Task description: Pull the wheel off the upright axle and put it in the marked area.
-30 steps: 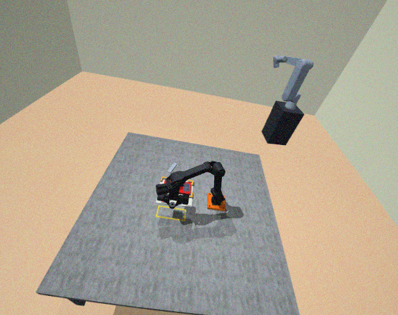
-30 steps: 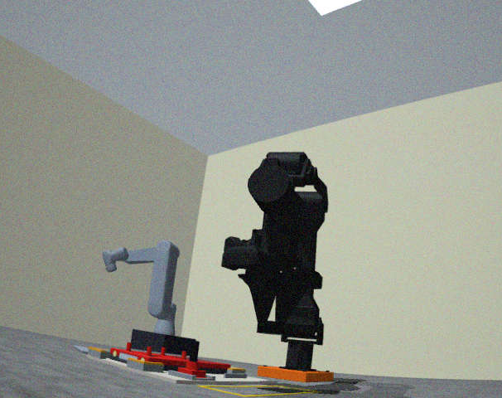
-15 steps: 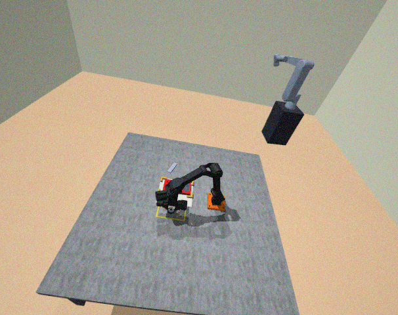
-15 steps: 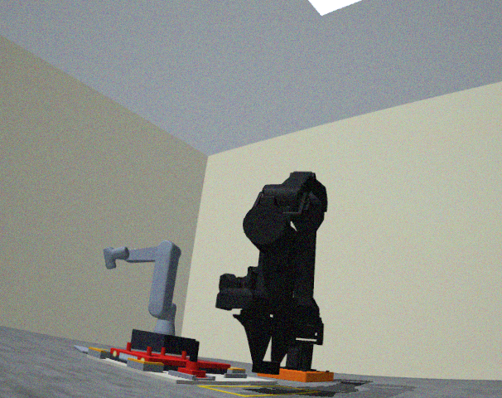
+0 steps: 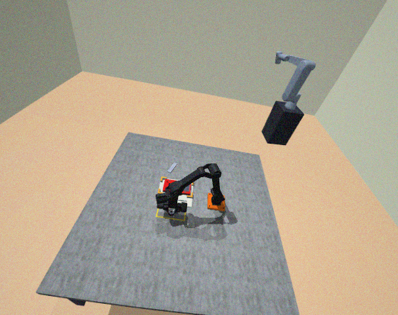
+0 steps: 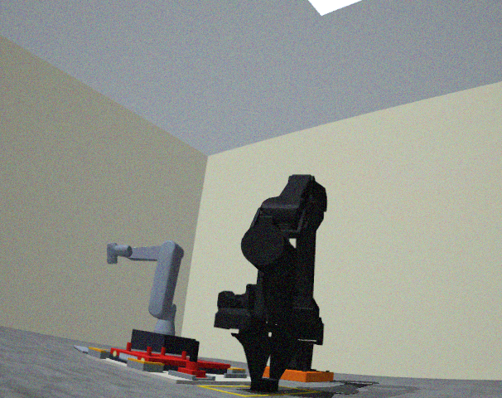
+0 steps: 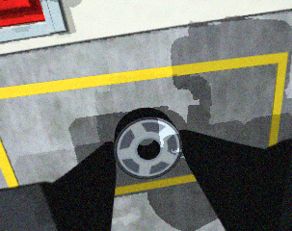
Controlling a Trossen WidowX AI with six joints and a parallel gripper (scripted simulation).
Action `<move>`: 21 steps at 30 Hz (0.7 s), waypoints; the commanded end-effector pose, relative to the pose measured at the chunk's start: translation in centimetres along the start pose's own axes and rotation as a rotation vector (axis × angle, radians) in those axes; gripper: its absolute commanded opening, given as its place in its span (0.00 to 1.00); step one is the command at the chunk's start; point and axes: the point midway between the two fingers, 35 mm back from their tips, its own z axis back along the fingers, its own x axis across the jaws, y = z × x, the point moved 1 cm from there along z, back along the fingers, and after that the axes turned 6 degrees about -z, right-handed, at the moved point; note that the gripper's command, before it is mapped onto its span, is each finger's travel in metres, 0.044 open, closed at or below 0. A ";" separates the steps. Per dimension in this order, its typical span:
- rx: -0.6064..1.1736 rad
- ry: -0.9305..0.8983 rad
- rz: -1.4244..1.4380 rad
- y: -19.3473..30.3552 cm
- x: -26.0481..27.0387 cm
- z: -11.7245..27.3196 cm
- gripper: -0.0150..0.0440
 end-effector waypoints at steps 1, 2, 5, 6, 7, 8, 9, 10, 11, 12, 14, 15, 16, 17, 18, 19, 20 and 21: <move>0.000 0.000 0.000 0.0 0.0 0.0 0.52; 0.000 0.000 0.000 0.0 0.0 0.0 0.57; 0.000 0.000 0.000 0.0 0.0 0.0 0.70; 0.000 0.000 0.000 0.0 0.0 0.3 0.74; 0.000 0.001 -0.001 0.0 0.1 0.8 0.76; 0.000 0.001 -0.001 0.1 0.1 1.4 0.76; 0.000 0.002 -0.002 0.1 0.2 2.3 0.76; 0.000 0.003 -0.003 0.1 0.2 3.4 0.76; 0.000 0.004 -0.004 0.1 0.1 4.7 0.76; 0.000 0.005 -0.004 0.0 0.1 5.7 0.76; 0.000 0.005 -0.005 0.0 0.1 6.0 0.76; 0.000 0.005 -0.005 0.0 0.1 6.0 0.76; 0.000 0.005 -0.005 0.0 0.1 6.0 0.76; 0.000 0.005 -0.005 0.0 0.1 6.0 0.76; 0.002 -0.003 -0.003 0.0 0.1 5.4 0.81; 0.002 -0.001 -0.004 -0.2 -0.3 5.8 0.85; 0.003 0.003 -0.006 -0.6 -1.1 6.4 0.90; 0.004 0.007 -0.008 -1.1 -2.1 7.1 0.94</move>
